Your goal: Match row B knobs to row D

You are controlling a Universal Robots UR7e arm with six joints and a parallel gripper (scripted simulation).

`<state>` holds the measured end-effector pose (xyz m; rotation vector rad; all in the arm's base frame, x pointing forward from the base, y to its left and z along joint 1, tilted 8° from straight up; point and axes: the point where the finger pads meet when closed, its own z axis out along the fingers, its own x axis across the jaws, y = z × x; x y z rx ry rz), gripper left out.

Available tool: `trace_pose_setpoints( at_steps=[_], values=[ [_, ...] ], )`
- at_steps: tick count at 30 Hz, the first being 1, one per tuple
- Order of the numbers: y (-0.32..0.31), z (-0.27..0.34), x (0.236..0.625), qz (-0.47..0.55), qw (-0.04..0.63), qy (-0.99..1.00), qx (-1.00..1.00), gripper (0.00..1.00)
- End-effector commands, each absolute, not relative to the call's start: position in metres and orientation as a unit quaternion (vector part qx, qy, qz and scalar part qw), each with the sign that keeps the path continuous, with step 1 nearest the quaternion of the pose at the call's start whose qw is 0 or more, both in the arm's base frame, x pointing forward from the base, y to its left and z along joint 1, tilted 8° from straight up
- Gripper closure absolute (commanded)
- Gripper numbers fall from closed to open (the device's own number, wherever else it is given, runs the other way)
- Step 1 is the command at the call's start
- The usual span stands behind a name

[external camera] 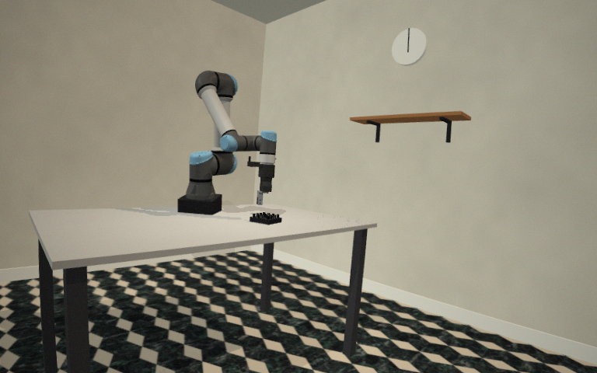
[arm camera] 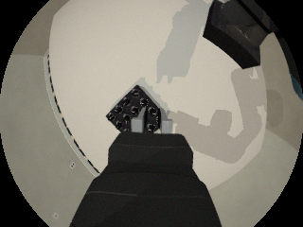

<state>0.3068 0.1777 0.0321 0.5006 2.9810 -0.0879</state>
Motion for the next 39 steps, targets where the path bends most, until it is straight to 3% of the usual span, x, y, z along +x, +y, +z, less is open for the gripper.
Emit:
trace_pose_setpoints(
  at_steps=[1,18,39],
  values=[
    [0.1778,0.0340,0.3064,-0.027,0.062,0.968,0.242,0.54],
    [0.1815,0.0393,0.3066,-0.011,0.067,0.877,0.476,0.54],
    [0.1861,0.0433,0.3096,0.001,0.068,0.780,0.622,0.54]
  ],
)
